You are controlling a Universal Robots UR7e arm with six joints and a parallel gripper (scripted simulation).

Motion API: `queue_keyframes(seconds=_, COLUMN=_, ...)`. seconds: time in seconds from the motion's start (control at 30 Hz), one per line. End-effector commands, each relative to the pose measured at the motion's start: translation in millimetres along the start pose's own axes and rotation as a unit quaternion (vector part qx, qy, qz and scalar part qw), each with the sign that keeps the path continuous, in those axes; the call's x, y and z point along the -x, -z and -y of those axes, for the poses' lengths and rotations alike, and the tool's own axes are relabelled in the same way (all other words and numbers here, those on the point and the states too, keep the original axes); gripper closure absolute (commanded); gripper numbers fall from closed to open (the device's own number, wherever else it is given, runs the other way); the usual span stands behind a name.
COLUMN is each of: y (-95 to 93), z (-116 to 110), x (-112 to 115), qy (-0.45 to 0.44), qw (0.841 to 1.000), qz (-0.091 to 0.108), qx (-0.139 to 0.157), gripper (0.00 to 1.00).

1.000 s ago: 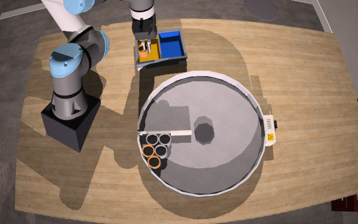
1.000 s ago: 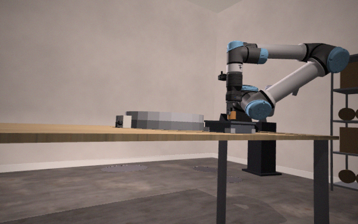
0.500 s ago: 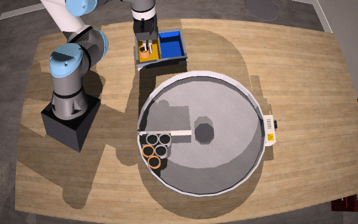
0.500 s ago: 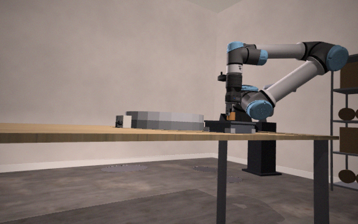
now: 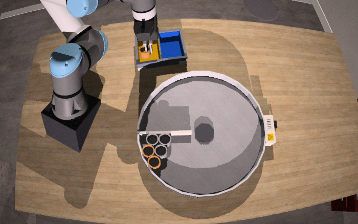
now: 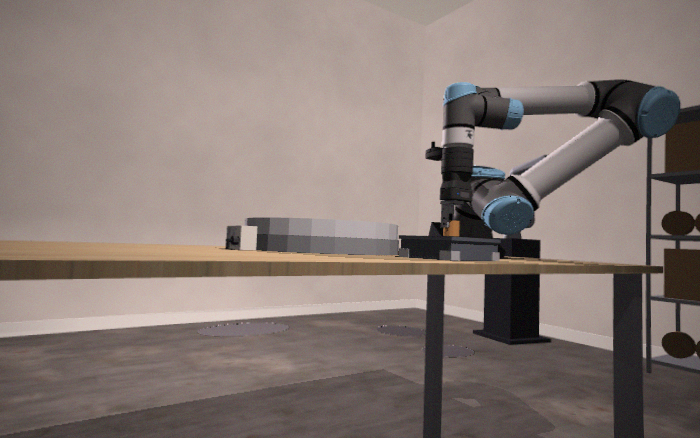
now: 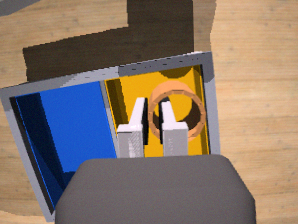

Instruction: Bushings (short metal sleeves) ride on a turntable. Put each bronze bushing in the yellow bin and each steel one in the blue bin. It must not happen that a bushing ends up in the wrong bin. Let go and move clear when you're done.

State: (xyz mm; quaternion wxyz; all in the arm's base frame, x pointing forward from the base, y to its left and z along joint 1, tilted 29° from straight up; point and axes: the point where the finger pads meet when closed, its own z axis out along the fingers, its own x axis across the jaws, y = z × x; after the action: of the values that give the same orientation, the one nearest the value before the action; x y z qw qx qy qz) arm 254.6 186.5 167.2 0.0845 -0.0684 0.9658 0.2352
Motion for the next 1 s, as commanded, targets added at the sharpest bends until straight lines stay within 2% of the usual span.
queue_keyframes(seconds=0.0, y=-5.6, z=0, x=-1, qy=-0.001, qw=1.0, qz=-0.002, qx=0.0, gripper=1.0)
queue_keyframes(seconds=0.13, y=-11.3, z=0, x=-1, qy=-0.002, qw=1.0, qz=-0.003, qx=0.0, gripper=1.0)
queue_keyframes(seconds=0.57, y=-10.3, z=0, x=0, qy=-0.001, qw=1.0, qz=-0.001, qx=0.0, gripper=1.0)
queue_keyframes(seconds=0.97, y=-20.4, z=0, x=-1, qy=-0.002, qw=1.0, qz=-0.002, qx=0.0, gripper=1.0)
